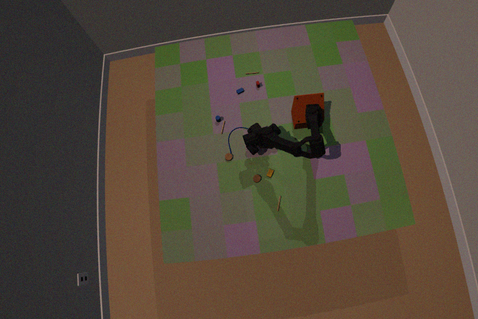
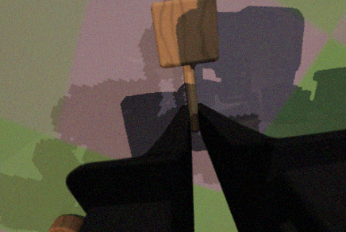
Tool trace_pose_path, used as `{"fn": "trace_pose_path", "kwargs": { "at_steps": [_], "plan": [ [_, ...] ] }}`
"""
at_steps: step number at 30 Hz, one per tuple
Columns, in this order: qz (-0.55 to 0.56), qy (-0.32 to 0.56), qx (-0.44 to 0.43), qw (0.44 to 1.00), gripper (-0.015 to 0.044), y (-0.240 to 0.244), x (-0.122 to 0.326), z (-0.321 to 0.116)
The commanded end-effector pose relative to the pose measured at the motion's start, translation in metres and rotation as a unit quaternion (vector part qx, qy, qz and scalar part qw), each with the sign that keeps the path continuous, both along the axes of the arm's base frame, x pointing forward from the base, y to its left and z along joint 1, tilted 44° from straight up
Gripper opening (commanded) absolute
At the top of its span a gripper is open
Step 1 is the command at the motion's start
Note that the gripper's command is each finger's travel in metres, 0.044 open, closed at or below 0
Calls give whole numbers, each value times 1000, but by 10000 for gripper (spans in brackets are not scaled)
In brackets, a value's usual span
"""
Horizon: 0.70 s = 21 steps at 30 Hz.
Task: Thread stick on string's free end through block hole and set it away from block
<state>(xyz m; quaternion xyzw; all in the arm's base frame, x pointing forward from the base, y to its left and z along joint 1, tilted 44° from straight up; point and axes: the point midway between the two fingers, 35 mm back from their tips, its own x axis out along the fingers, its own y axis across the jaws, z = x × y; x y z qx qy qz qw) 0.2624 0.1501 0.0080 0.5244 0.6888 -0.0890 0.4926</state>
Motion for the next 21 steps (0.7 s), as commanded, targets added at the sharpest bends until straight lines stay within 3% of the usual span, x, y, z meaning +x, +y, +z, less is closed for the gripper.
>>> {"fn": "trace_pose_path", "kwargs": {
  "at_steps": [1,21],
  "plan": [
    [-1,-2,-2,1000,0,3,-4,4],
    [1,-1,0,1000,0,17,-19,18]
  ]
}}
